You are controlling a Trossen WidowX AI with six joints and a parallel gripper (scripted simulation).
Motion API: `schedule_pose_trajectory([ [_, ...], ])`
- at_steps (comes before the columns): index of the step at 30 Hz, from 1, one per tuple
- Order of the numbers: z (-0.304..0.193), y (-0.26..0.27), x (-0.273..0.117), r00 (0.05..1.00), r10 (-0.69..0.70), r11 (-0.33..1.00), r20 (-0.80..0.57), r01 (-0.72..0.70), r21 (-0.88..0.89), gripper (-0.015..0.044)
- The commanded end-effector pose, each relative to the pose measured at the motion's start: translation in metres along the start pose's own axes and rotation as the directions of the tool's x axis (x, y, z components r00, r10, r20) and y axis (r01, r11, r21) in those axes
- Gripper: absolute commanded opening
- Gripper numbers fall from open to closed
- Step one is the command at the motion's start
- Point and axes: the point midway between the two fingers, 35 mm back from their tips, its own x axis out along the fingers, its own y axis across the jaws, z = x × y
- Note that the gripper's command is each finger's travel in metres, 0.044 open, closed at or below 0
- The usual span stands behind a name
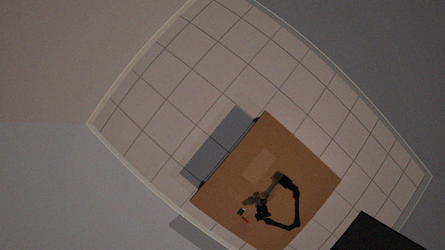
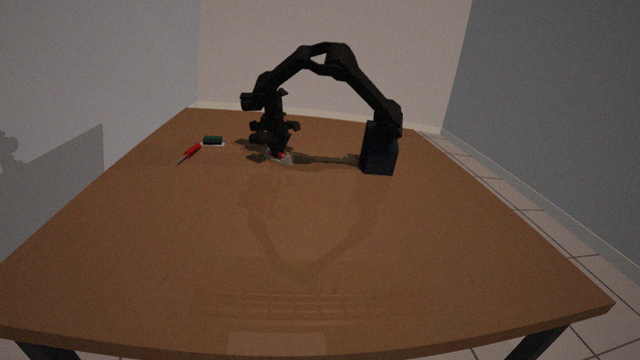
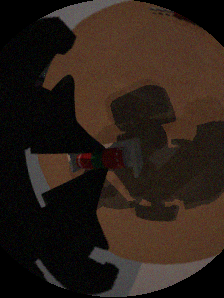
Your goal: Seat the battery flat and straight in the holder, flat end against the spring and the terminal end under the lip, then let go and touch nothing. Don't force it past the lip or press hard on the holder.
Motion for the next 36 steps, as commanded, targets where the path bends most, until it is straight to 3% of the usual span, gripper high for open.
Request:
schedule_pose_trajectory([
  [1, 0.002, -0.001, 0.001, 1.000, -0.006, 1.000, 0.025, 0.006, -0.002, 0.0070],
  [36, -0.014, 0.001, 0.002, 0.997, -0.003, 1.000, 0.075, 0.002, 0.008, 0.0070],
])
